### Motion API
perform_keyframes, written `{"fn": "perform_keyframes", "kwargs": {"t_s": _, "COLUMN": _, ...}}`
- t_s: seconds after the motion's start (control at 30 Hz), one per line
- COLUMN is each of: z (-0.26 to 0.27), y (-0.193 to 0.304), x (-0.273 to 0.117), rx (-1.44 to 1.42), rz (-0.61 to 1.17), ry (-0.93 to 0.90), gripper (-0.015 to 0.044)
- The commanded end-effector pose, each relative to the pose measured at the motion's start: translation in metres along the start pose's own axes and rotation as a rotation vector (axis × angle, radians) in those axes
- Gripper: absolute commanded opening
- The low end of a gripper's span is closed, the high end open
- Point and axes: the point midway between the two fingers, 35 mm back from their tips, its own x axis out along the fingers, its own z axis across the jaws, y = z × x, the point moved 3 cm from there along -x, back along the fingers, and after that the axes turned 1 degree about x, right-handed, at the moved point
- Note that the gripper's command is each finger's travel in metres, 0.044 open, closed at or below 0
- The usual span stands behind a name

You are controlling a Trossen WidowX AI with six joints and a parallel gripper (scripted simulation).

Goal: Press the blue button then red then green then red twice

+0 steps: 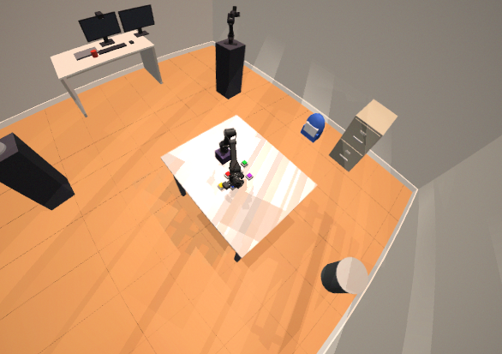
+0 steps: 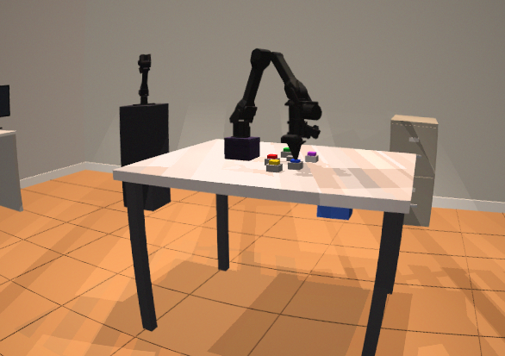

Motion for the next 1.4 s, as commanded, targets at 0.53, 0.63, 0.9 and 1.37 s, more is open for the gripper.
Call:
{"fn": "perform_keyframes", "kwargs": {"t_s": 0.53, "z": 0.000, "y": 0.000, "x": -0.093, "rx": 0.002, "rz": 0.006, "ry": -0.006, "gripper": 0.0020}}
{"fn": "perform_keyframes", "kwargs": {"t_s": 0.63, "z": 0.000, "y": 0.000, "x": -0.093, "rx": 0.002, "rz": 0.006, "ry": -0.006, "gripper": 0.0020}}
{"fn": "perform_keyframes", "kwargs": {"t_s": 0.9, "z": 0.020, "y": 0.067, "x": -0.098, "rx": 0.002, "rz": 0.012, "ry": -0.008, "gripper": 0.0020}}
{"fn": "perform_keyframes", "kwargs": {"t_s": 1.37, "z": 0.035, "y": 0.107, "x": -0.041, "rx": 0.002, "rz": 0.016, "ry": -0.009, "gripper": 0.0020}}
